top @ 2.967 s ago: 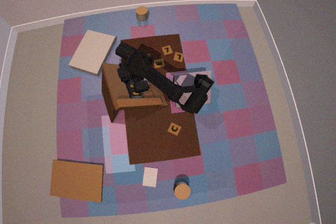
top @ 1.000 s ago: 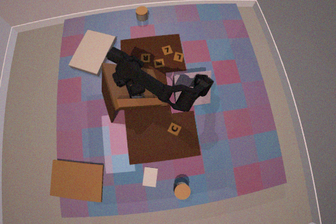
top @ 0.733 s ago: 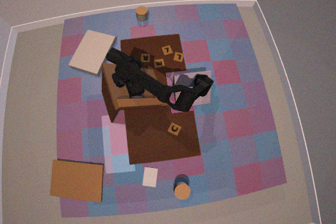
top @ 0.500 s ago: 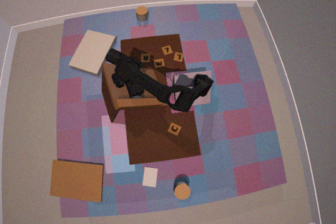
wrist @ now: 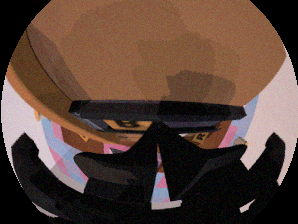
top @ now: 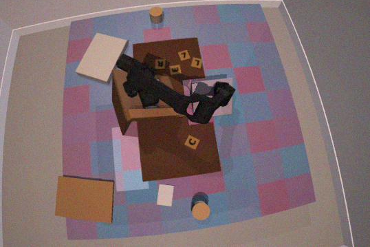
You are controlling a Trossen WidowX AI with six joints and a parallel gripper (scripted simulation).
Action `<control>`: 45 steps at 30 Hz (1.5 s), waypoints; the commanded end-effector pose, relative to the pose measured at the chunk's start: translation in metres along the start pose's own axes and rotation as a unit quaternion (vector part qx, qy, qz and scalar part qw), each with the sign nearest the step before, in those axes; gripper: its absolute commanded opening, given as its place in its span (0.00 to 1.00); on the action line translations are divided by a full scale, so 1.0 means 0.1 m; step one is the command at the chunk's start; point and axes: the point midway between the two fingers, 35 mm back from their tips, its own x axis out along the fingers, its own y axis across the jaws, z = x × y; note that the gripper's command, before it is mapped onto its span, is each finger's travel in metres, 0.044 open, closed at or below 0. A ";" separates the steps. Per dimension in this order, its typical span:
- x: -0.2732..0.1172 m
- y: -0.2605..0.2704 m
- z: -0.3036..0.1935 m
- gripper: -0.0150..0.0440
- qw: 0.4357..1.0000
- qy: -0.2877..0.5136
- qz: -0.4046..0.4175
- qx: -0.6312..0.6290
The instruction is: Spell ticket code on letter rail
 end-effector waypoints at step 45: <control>-0.05 0.11 -0.05 0.25 1.000 0.000 0.003 0.003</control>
